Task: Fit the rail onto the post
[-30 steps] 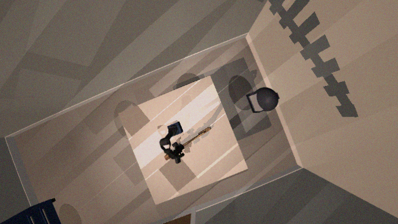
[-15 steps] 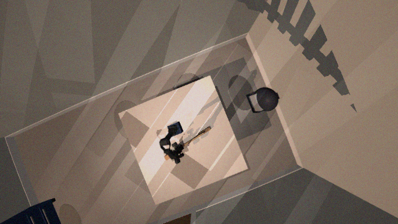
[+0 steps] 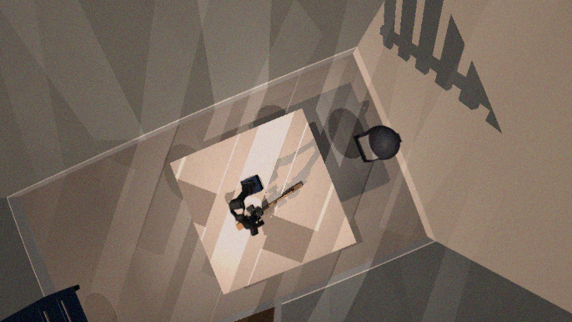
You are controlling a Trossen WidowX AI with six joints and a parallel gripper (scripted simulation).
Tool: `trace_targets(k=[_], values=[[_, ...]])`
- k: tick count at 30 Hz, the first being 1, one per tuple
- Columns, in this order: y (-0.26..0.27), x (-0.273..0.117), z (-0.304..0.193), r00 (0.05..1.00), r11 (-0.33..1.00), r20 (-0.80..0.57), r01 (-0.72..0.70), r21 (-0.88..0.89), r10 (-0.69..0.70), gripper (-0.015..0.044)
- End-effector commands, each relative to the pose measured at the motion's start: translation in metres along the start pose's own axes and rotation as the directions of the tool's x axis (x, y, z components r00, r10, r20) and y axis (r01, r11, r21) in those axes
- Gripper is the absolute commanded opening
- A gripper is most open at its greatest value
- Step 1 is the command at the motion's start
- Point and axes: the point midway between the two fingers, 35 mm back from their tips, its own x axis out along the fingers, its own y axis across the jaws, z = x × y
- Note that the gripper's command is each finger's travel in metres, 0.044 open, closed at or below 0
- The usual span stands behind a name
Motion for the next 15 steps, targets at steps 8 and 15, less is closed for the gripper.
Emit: trace_targets(k=[8,15], values=[[-0.0008,-0.0012,-0.0055,1.0,1.0,-0.006,0.002,0.0,-0.002,0.0],[-0.0008,-0.001,-0.0076,1.0,1.0,-0.006,0.002,0.0,-0.002,0.0]])
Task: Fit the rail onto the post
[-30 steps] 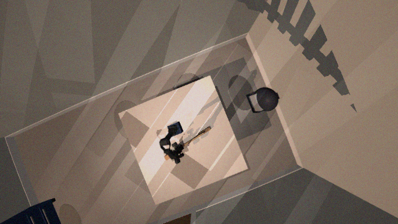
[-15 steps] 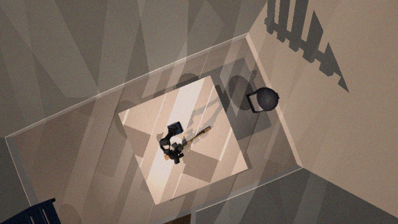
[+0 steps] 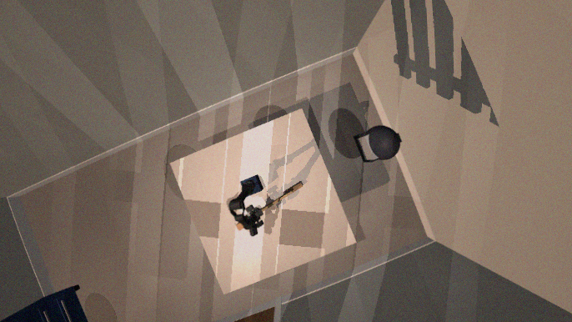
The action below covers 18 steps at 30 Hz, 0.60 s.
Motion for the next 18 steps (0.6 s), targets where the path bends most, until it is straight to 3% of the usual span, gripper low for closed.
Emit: trace_targets(k=[1,18], values=[[-0.0008,-0.0008,-0.0033,1.0,1.0,-0.005,0.002,0.0,-0.002,0.0],[-0.0008,-0.0011,-0.0086,1.0,1.0,-0.006,0.002,0.0,-0.002,0.0]])
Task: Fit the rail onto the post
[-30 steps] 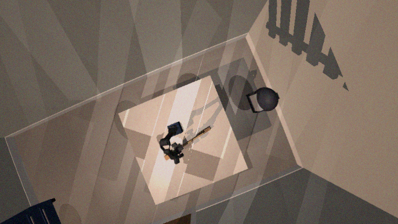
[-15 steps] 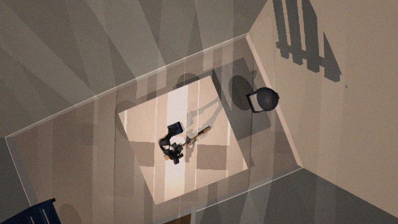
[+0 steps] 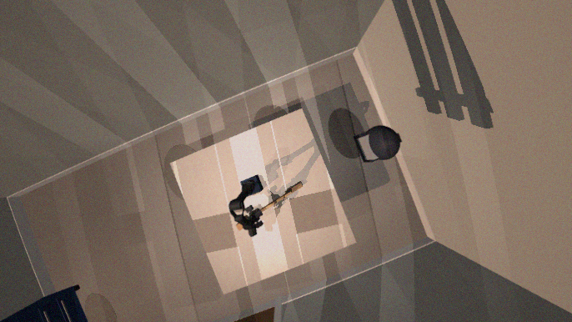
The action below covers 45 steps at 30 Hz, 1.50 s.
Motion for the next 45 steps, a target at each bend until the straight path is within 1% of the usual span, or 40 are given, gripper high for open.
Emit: trace_targets(k=[1,45], values=[[-0.001,-0.001,-0.003,1.0,1.0,-0.006,0.002,0.0,-0.002,0.0],[-0.001,-0.002,-0.017,1.0,1.0,-0.007,0.002,0.0,-0.002,0.0]])
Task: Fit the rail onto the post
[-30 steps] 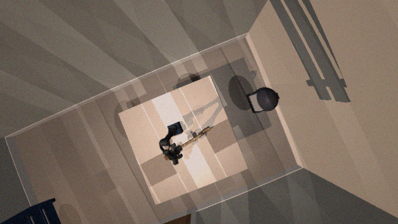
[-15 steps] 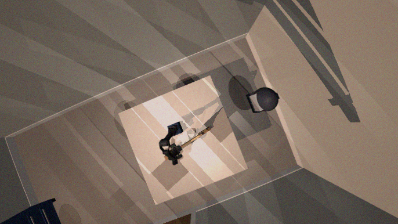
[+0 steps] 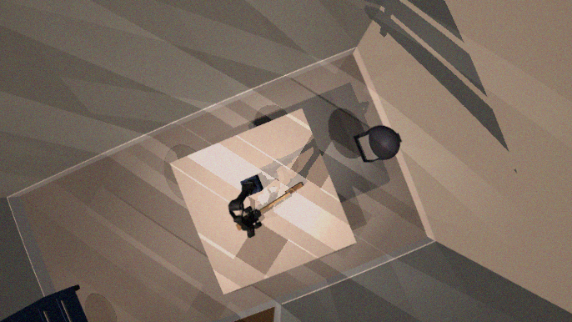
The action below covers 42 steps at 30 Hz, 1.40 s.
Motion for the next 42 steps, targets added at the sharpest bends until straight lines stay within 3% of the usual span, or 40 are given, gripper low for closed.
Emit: trace_targets(k=[1,18,25,30,42], values=[[-0.001,-0.001,-0.005,1.0,1.0,-0.009,0.004,0.001,-0.004,0.0],[0.0,0.0,0.0,1.0,1.0,0.001,0.0,0.0,0.0,0.044],[0.0,-0.002,0.002,1.0,1.0,0.0,0.0,0.0,0.0,0.044],[0.0,-0.03,0.031,1.0,1.0,-0.006,0.004,0.001,-0.004,0.044],[0.0,-0.03,0.031,1.0,1.0,-0.006,0.004,0.001,-0.004,0.044]])
